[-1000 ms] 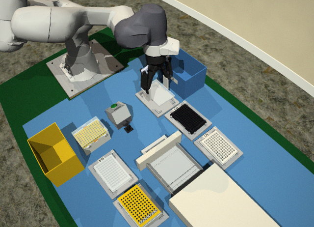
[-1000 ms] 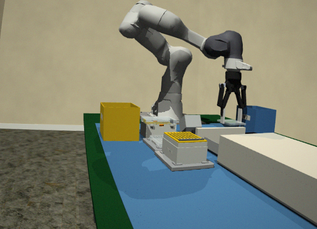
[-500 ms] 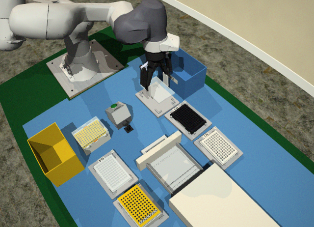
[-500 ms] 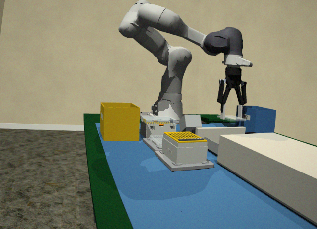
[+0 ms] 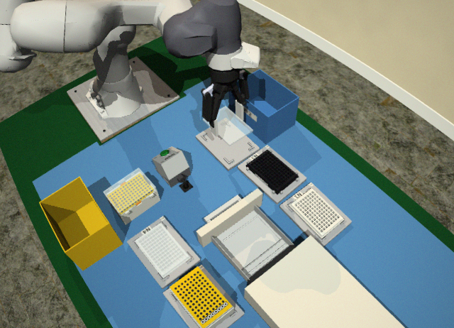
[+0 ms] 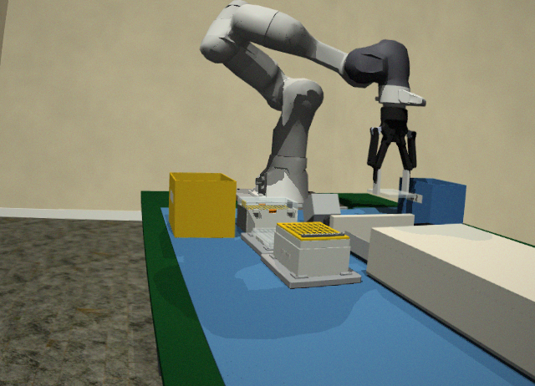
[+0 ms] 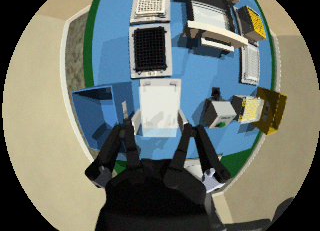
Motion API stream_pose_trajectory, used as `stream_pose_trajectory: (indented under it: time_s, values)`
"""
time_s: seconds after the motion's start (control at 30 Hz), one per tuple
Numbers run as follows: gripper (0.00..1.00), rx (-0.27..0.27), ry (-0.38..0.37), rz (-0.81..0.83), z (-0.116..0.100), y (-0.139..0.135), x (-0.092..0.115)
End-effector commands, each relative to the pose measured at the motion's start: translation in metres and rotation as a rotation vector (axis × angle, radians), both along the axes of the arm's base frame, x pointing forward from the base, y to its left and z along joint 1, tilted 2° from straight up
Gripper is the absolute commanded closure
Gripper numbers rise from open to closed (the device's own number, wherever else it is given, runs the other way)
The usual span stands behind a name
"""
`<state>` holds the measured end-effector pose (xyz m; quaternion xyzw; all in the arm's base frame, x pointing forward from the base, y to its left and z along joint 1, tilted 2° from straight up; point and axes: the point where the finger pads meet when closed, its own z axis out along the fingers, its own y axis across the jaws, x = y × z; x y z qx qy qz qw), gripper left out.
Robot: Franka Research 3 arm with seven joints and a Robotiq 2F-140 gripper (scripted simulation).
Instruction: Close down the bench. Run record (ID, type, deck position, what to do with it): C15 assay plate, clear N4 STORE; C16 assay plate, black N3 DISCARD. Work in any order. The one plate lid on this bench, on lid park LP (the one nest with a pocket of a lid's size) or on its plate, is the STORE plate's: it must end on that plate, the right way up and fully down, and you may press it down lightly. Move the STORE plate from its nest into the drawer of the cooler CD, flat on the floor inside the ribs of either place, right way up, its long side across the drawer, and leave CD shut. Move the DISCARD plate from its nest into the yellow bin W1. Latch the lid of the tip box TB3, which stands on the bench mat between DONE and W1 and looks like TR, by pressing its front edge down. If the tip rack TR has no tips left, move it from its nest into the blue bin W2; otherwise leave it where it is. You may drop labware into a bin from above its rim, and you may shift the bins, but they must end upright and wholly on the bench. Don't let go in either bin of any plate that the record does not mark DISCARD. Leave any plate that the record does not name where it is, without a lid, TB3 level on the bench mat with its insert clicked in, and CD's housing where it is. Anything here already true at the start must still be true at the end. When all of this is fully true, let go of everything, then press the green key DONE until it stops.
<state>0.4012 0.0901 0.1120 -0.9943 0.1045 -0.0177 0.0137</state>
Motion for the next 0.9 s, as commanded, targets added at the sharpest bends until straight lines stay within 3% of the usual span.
stream_pose_trajectory:
  time_s: [0.0,0.87]
  values:
    - [1.0,-0.003,0.007,0.007,0.005,-0.002,-0.002]
    - [1.0,-0.003,0.007,0.007,0.034,-0.002,-0.003]
